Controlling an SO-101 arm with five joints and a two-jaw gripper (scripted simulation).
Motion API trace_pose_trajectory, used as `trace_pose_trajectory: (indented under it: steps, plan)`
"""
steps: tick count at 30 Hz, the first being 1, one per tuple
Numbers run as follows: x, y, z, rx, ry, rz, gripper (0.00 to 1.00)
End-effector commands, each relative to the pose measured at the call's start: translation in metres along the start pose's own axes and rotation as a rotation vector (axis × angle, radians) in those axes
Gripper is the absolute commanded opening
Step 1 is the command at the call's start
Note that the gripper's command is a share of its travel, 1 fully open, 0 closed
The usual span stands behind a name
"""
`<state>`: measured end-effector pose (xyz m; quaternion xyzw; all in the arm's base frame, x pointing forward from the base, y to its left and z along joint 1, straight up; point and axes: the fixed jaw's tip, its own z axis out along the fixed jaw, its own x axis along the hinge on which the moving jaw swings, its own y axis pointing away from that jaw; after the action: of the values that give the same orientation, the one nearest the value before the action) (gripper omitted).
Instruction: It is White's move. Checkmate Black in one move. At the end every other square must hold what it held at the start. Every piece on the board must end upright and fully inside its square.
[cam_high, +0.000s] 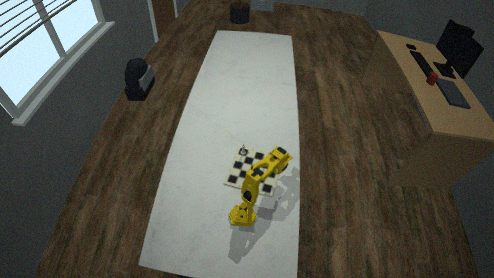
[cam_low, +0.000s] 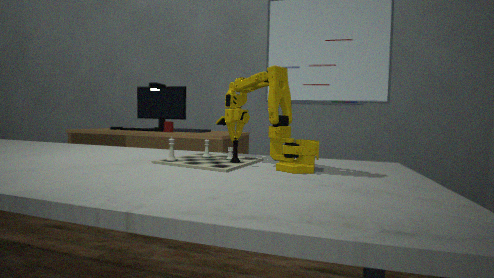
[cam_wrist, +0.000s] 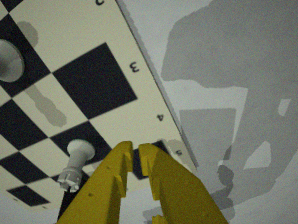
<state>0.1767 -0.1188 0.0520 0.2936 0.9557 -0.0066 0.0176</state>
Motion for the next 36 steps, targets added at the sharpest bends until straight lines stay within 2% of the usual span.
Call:
trace_pose_trajectory:
  steps: [1,6,20,36]
  plan:
    - [0.001,-0.002,0.014,-0.001,0.012,0.003,0.0]
    - [0.001,-0.002,0.02,-0.001,0.012,0.003,0.0]
    - [0.005,-0.001,0.026,-0.001,0.012,0.002,0.0]
    - [0.005,-0.001,0.026,-0.001,0.012,0.002,0.0]
